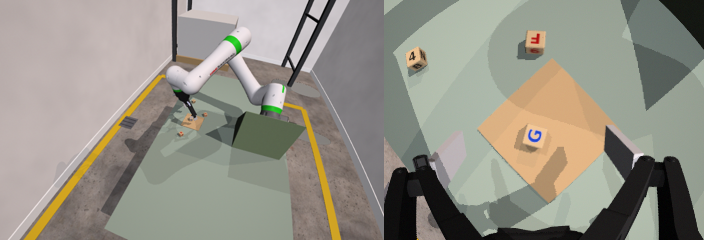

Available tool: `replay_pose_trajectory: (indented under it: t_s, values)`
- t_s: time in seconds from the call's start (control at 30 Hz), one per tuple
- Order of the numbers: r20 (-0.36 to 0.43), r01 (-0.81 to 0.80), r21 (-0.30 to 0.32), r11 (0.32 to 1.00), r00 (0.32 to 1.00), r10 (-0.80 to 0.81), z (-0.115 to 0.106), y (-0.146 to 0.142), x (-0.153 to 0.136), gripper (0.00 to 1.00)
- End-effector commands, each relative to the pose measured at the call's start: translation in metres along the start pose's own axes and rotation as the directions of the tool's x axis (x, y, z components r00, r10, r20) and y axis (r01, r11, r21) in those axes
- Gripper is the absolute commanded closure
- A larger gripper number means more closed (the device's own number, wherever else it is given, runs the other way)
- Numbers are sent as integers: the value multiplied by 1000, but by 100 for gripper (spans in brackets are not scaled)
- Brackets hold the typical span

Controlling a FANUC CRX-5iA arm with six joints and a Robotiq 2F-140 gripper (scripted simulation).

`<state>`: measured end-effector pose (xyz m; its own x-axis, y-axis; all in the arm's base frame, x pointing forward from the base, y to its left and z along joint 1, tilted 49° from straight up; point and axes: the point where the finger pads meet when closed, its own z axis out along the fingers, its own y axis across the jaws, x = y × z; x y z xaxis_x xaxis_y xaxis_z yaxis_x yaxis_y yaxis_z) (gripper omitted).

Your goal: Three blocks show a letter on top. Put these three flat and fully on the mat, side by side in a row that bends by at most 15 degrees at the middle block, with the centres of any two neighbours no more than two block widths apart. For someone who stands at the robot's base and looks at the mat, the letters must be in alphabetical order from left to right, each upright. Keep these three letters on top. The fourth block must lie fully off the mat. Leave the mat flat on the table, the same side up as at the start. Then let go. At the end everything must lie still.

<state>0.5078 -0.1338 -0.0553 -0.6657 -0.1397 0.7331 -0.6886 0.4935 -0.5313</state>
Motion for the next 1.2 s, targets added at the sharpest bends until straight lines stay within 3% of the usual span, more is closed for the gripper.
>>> replay_pose_trajectory:
  t_s: [0.0,0.47,0.6,0.7,0.73,0.8,1.17]
  values:
    - [0,0,0,1000,1000,0,0,0,0,0]
    - [0,0,0,1000,1000,0,0,0,1,0]
    - [0,0,1,1000,1000,0,22,-1,62,0]
    - [0,0,1,1000,1000,0,25,0,70,0]
    - [0,0,0,1000,1000,0,35,2,91,0]
    - [0,0,0,1000,1000,0,42,4,107,0]
    - [0,0,0,1000,1000,0,46,5,116,0]
